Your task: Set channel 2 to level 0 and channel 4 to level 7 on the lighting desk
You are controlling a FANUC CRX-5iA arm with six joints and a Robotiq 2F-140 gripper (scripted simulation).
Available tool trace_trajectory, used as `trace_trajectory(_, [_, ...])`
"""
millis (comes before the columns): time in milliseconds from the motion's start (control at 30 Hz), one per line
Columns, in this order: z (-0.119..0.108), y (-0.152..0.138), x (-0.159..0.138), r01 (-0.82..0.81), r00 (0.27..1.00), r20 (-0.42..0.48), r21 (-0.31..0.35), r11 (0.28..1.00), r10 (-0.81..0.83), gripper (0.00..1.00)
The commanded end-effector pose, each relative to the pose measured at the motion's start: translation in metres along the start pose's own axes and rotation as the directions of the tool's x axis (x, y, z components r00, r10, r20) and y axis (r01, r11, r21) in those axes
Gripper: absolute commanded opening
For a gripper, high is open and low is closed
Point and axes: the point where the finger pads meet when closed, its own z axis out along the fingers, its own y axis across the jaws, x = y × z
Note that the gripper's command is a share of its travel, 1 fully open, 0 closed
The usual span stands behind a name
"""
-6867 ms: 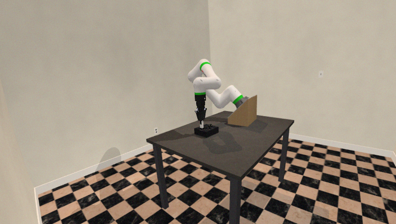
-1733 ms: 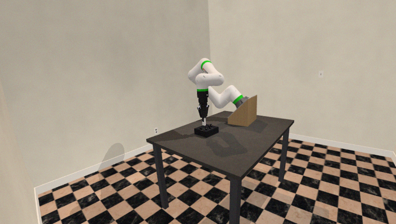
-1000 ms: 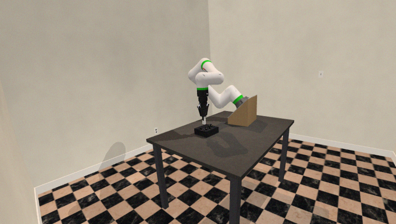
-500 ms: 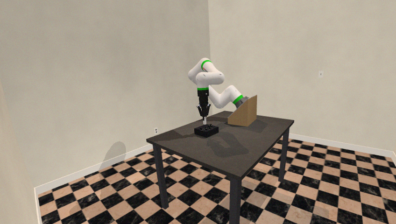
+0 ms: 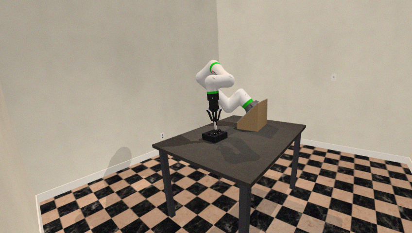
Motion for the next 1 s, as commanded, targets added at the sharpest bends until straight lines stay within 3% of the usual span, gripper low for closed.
trace_trajectory(0, [0.001,-0.007,-0.001,-0.179,0.984,-0.008,-0.018,0.984,0.179,0.00])
trace_trajectory(33, [0.001,-0.009,-0.001,-0.318,0.948,-0.009,-0.012,0.948,0.318,0.00])
trace_trajectory(267, [0.003,-0.023,-0.003,-0.601,0.799,-0.004,0.007,0.799,0.601,0.00])
trace_trajectory(500, [0.004,-0.033,-0.005,-0.836,0.548,0.009,0.020,0.548,0.836,0.00])
trace_trajectory(567, [0.004,-0.033,-0.005,-0.836,0.548,0.009,0.020,0.548,0.836,0.00])
trace_trajectory(600, [0.004,-0.034,-0.005,-0.906,0.422,0.014,0.021,0.422,0.906,0.00])
trace_trajectory(700, [0.004,-0.036,-0.005,-0.951,0.309,0.019,0.022,0.308,0.951,0.00])
trace_trajectory(967, [0.005,-0.039,-0.006,-0.996,-0.083,0.022,0.016,-0.083,0.996,0.00])
